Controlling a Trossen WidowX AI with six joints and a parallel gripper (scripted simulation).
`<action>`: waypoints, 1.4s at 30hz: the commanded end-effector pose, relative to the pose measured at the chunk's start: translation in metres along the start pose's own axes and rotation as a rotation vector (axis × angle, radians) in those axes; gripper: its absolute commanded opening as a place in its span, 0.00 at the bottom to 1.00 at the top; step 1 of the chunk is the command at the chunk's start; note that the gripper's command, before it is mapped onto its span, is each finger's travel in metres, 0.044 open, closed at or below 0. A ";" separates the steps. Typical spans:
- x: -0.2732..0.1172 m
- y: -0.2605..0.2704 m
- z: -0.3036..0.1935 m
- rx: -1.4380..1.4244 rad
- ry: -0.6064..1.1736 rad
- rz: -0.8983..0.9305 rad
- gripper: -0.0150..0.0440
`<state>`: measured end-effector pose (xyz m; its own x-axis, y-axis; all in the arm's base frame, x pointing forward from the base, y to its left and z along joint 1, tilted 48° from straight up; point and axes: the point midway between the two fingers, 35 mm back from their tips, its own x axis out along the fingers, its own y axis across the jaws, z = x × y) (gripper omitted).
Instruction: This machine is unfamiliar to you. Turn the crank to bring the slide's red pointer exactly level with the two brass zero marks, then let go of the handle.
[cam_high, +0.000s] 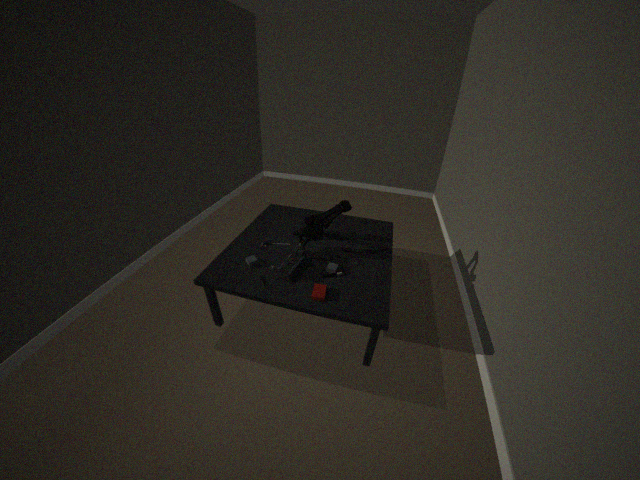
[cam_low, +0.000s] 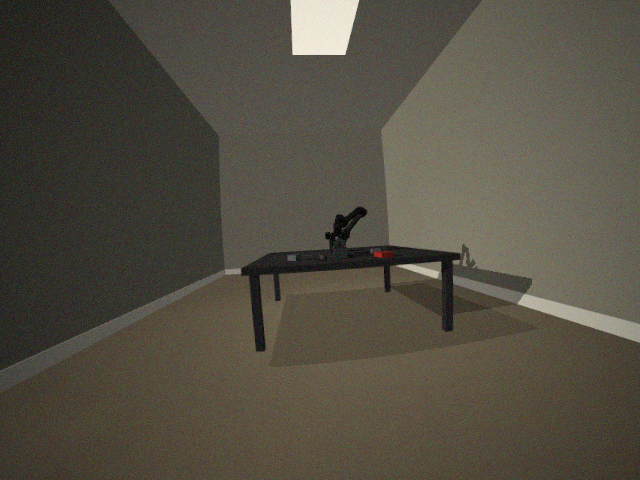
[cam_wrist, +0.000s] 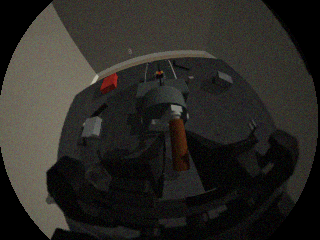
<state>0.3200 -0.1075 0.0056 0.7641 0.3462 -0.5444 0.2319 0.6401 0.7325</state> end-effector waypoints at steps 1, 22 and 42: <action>0.000 0.000 0.000 0.001 0.001 -0.001 0.65; -0.033 0.000 0.034 -0.001 0.001 -0.002 1.00; -0.054 -0.004 0.095 -0.036 0.015 -0.007 1.00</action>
<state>0.3226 -0.1887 0.0710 0.7607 0.3390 -0.5536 0.2298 0.6569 0.7181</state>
